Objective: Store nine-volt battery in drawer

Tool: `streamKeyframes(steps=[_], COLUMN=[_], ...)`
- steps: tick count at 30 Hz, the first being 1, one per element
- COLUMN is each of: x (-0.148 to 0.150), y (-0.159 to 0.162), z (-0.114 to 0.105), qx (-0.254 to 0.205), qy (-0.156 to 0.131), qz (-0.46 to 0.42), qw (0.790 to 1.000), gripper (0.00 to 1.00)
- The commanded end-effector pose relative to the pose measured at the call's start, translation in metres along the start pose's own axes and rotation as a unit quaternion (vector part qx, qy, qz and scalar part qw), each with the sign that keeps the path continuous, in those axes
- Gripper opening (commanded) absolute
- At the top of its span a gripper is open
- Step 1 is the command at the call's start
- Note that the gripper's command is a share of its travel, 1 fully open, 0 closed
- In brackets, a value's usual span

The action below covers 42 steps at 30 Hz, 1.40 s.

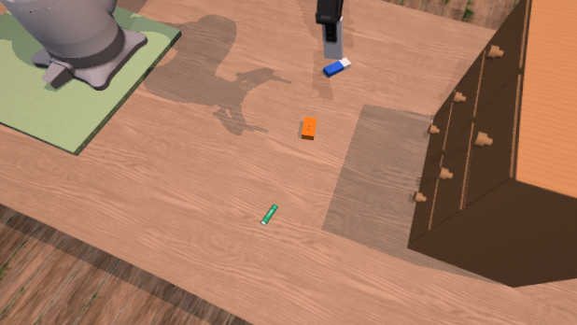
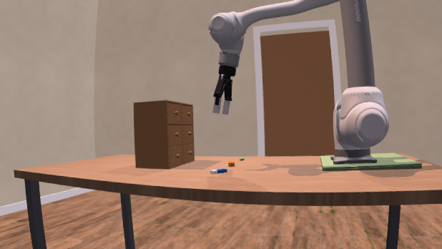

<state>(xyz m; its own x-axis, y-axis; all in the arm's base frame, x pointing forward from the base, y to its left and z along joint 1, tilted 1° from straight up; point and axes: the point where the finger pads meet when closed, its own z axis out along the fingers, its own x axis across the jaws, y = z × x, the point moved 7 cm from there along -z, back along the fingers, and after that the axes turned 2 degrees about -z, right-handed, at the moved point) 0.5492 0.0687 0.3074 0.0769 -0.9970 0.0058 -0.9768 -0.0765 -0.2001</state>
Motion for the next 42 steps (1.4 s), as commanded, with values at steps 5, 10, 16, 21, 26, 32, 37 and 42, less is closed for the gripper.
streamKeyframes(steps=[5,10,16,21,26,32,37,42], x=[0.000,0.000,0.000,0.000,0.000,0.002,0.004,0.006], y=[0.000,0.001,0.001,0.000,0.000,-0.001,-0.001,-0.002], z=[0.010,0.020,0.034,0.045,0.061,0.070,0.070,0.071], qx=[0.048,0.099,0.156,0.204,0.265,0.296,0.299,0.305], qy=[0.002,0.003,0.005,0.007,0.009,0.015,0.018,0.021], qz=[0.000,0.000,0.000,0.000,0.000,0.002,0.003,0.004], qw=[0.999,0.995,0.988,0.979,0.964,0.955,0.954,0.952], gripper=[1.00,1.00,1.00,1.00,1.00,1.00,1.00,1.00])
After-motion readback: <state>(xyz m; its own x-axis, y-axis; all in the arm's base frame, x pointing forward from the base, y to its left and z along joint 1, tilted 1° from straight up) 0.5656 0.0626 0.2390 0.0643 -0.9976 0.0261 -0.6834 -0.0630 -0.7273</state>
